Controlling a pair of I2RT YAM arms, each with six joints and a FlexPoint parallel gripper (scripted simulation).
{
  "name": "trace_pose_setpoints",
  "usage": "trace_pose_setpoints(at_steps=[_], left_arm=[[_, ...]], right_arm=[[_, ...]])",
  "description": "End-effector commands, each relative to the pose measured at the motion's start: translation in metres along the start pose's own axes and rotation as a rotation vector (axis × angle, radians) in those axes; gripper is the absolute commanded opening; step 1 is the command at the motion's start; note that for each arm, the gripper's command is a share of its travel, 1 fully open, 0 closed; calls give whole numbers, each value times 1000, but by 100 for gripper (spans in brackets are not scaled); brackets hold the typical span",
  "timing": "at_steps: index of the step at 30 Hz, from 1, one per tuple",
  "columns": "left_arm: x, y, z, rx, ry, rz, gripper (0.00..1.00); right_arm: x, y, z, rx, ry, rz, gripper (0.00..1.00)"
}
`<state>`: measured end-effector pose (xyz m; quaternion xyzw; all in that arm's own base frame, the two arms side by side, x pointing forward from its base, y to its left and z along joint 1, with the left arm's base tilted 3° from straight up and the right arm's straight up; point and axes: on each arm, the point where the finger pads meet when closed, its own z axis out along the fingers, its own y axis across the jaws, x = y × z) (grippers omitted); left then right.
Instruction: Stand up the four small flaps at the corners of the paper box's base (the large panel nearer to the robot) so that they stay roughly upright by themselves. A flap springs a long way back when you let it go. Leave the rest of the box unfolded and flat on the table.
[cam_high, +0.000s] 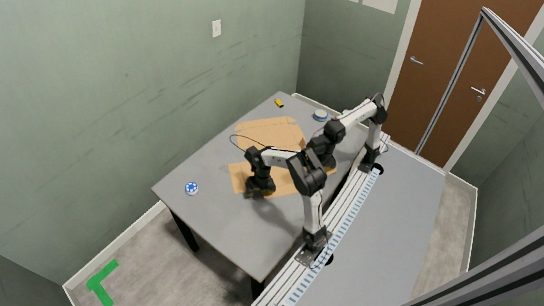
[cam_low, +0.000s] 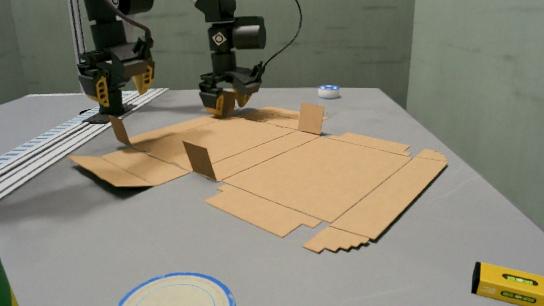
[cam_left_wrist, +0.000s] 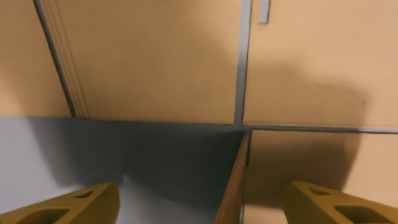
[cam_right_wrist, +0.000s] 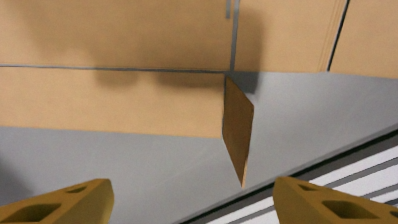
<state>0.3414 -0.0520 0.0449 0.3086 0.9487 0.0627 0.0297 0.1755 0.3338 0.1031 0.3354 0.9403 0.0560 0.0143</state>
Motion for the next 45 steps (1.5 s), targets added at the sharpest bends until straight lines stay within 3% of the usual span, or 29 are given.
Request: trace_pose_setpoints(at_steps=[1,15,29,45], left_arm=[[1,-2,14,-19,12,-9,77],[1,-2,14,-19,12,-9,77],[1,-2,14,-19,12,-9,77],[1,-2,14,-19,12,-9,77]], right_arm=[[-3,-8,12,40,-15,9,77],[-5,-4,45,26,-12,9,77],[-3,14,43,-11,-4,4,77],[-4,15,45,12,-7,4,77]])
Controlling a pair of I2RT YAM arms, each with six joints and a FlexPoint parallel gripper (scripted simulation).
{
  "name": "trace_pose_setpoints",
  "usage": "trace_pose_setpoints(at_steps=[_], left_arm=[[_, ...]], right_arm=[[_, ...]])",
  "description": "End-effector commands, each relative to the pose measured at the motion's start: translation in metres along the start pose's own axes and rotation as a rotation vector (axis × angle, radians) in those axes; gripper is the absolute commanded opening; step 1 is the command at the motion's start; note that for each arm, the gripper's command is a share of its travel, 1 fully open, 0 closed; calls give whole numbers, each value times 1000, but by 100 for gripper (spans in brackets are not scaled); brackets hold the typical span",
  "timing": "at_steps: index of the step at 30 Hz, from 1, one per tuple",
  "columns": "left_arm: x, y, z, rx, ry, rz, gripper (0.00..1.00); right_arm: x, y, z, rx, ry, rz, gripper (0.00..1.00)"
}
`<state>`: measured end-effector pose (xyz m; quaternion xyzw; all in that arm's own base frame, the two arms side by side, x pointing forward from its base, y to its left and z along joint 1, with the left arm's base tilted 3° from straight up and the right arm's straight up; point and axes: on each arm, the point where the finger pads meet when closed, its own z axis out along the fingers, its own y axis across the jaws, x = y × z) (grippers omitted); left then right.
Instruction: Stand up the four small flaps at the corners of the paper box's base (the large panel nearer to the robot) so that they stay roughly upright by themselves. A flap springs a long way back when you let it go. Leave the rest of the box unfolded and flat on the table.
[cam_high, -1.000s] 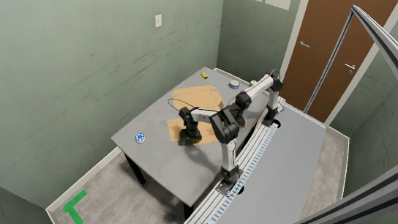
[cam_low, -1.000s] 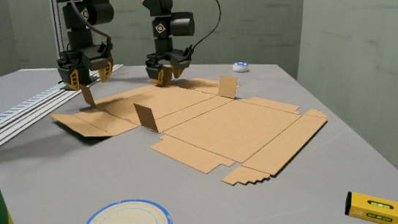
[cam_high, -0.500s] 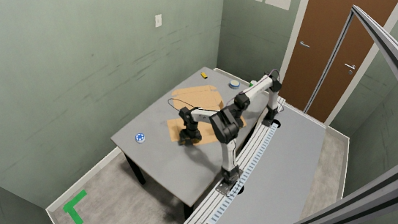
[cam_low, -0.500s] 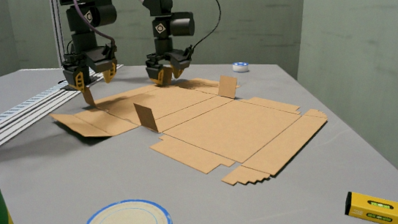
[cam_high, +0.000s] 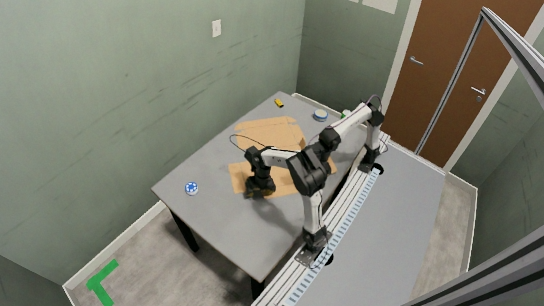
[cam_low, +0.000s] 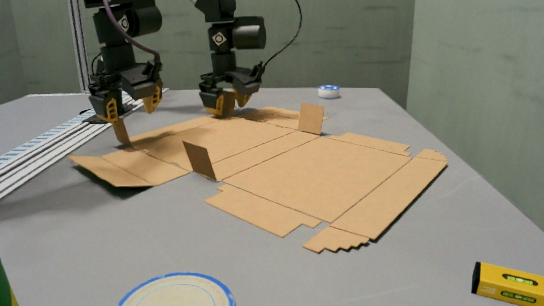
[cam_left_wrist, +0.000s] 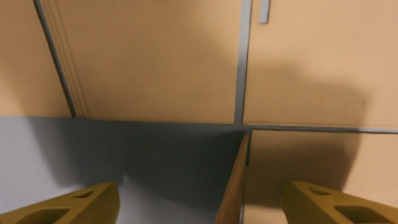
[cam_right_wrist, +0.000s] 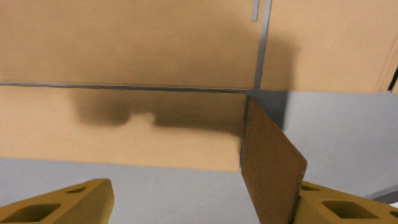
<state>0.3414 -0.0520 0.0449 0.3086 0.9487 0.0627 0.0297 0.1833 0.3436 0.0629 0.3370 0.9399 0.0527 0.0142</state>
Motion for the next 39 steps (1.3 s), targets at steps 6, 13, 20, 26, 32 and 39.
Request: trace_pose_setpoints(at_steps=[6,13,20,26,32,39], left_arm=[[1,-2,14,-19,12,-9,77],[1,-2,14,-19,12,-9,77],[1,-2,14,-19,12,-9,77],[1,-2,14,-19,12,-9,77],[1,-2,14,-19,12,-9,77],[1,-2,14,-19,12,-9,77]], right_arm=[[-4,12,4,10,-5,0,77],[-3,17,4,10,-4,-1,71],[-4,15,8,24,-6,-1,61],[-4,19,11,12,-4,0,56],[-3,21,6,10,-4,0,50],[-4,19,9,18,-5,0,50]])
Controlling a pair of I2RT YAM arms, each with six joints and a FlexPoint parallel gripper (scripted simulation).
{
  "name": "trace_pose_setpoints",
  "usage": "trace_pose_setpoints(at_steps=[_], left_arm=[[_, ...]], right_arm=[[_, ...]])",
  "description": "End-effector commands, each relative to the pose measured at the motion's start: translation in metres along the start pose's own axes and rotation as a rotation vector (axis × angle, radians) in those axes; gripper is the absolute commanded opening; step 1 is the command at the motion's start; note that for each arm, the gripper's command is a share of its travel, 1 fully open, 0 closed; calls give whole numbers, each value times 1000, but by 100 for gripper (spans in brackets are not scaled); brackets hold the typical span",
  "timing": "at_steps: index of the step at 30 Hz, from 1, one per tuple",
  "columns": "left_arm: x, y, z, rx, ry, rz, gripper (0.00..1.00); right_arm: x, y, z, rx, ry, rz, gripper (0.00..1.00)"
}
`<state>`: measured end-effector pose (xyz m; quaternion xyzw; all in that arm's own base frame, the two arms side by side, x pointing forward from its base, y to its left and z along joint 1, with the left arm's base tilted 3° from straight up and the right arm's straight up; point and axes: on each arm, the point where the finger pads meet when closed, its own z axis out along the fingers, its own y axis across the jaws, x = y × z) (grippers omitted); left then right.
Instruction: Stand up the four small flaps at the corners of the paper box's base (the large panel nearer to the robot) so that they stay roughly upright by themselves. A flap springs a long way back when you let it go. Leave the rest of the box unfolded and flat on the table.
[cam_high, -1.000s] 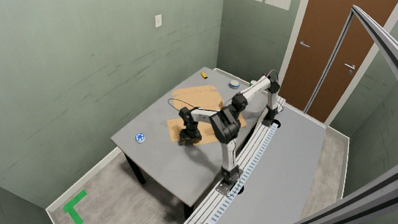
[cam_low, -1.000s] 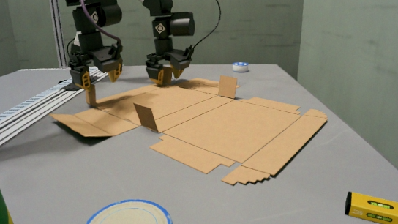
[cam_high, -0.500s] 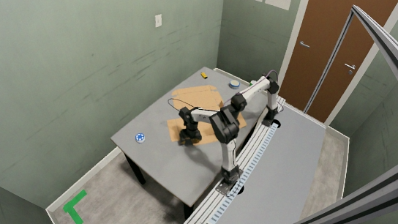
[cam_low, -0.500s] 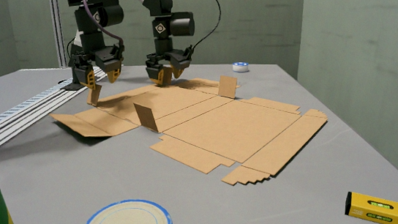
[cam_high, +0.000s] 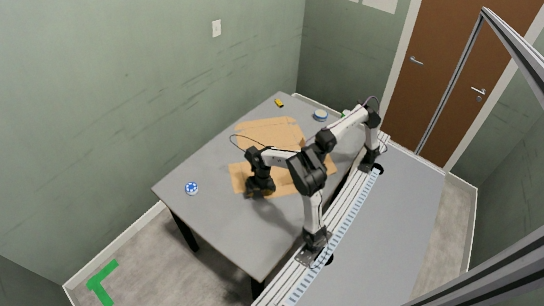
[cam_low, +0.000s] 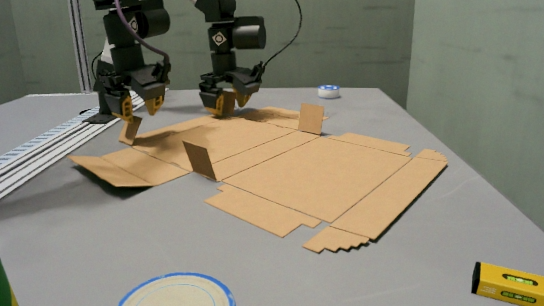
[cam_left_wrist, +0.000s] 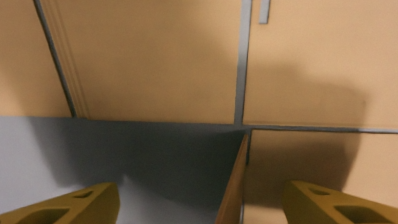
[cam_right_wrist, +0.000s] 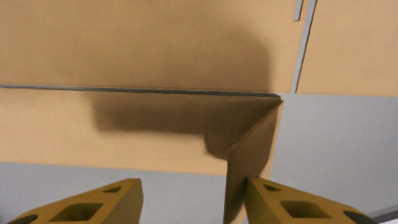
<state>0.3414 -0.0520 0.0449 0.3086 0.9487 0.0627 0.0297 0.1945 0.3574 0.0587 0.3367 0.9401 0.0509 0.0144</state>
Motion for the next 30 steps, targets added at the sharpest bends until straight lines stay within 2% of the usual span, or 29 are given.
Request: trace_pose_setpoints(at_steps=[1,9,12,16,18,19,21,28,30], left_arm=[[1,-2,14,-19,12,-9,77],[1,-2,14,-19,12,-9,77],[1,-2,14,-19,12,-9,77],[1,-2,14,-19,12,-9,77],[1,-2,14,-19,12,-9,77],[1,-2,14,-19,12,-9,77],[1,-2,14,-19,12,-9,77],[1,-2,14,-19,12,-9,77],[1,-2,14,-19,12,-9,77]], right_arm=[[-4,2,3,15,-3,0,50],[-5,-5,6,33,-7,1,50],[-4,-5,-13,-10,1,1,50],[-2,-10,-16,-10,1,1,50],[-2,-10,-16,-10,1,1,50],[-1,-14,-6,19,-5,1,50],[0,-15,-18,-10,1,2,50],[0,-19,-21,-32,4,3,50],[-1,-22,-12,-11,-1,6,50]])
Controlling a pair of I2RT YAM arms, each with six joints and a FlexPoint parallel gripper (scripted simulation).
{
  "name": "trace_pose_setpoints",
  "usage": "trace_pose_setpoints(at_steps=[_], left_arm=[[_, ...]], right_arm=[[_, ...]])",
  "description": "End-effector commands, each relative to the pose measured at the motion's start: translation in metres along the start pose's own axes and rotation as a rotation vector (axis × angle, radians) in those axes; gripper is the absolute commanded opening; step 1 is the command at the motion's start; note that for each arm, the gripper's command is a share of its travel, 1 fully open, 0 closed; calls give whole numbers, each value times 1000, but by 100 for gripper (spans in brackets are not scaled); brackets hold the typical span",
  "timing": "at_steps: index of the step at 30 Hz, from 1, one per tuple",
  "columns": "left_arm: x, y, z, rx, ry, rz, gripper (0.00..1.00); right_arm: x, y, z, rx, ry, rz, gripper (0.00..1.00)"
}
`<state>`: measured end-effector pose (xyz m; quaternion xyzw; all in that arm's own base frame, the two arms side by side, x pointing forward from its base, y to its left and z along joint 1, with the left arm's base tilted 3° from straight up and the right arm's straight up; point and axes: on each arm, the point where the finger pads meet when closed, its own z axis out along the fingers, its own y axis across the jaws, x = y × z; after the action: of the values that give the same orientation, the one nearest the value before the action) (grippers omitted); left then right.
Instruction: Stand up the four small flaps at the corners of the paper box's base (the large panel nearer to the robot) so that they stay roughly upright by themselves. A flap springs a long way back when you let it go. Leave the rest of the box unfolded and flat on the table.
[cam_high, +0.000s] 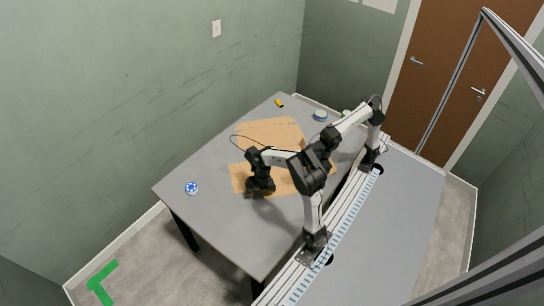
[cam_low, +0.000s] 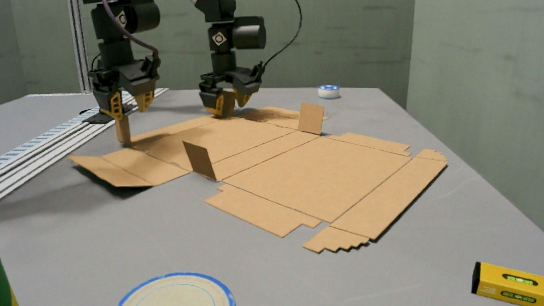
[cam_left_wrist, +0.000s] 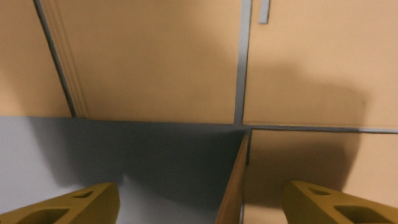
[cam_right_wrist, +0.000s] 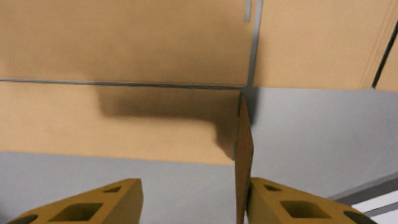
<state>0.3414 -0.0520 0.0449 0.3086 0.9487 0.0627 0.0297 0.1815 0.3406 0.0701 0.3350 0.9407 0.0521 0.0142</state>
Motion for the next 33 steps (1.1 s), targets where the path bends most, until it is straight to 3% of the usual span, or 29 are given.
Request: trace_pose_setpoints(at_steps=[1,9,15,24,33], left_arm=[[1,-2,14,-19,12,-9,77],[1,-1,14,-18,14,-10,77],[-4,4,3,84,-3,-8,77],[-6,12,1,111,-5,16,77],[-7,10,-12,183,-9,23,77]], right_arm=[[-1,-2,1,-9,-3,9,50],[-1,0,-3,-12,0,5,50],[-2,3,2,4,-8,20,50],[1,10,3,8,-11,34,50],[-1,-3,12,45,-19,33,50]])
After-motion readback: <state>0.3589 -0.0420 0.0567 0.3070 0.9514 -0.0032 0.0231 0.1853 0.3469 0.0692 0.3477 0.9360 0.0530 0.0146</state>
